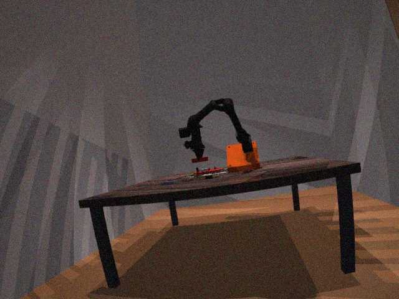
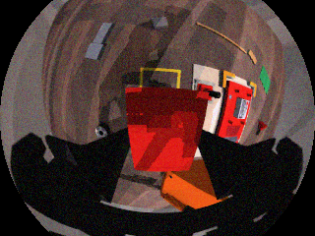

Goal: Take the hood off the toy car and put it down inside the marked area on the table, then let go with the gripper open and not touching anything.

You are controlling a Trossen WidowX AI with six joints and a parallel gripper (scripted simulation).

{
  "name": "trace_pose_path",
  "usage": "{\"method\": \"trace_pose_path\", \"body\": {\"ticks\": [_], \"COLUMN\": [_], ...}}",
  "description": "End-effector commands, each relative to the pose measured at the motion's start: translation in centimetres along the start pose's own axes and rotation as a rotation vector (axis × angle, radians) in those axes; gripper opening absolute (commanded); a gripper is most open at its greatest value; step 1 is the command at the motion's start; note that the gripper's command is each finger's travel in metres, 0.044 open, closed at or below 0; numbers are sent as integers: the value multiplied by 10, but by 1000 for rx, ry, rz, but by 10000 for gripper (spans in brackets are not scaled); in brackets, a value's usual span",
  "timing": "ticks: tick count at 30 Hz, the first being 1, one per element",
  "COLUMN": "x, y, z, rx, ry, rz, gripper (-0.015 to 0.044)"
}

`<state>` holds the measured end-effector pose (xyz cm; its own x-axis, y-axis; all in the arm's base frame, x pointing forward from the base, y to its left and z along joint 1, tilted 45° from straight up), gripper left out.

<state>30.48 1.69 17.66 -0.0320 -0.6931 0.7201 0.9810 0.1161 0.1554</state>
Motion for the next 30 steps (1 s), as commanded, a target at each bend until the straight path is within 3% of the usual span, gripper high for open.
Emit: {"method": "trace_pose_path", "body": {"ticks": [1, 30], "x": [-1, -20], "y": [-5, -3], "z": [6, 5], "rx": [-9, -8], "ry": [6, 4], "rz": [4, 4], "gripper": [0, 0]}}
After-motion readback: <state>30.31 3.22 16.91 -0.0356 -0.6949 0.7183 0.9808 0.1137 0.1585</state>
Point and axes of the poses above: the point midway between the two fingers, 35 mm back from their tips, its own x axis back along the fingers, its own z axis across the jaws, y = z × x, the point moved 10 cm from there along x, back along the fingers, and after that the axes turned 8 degrees about x, right-handed, at the moved point
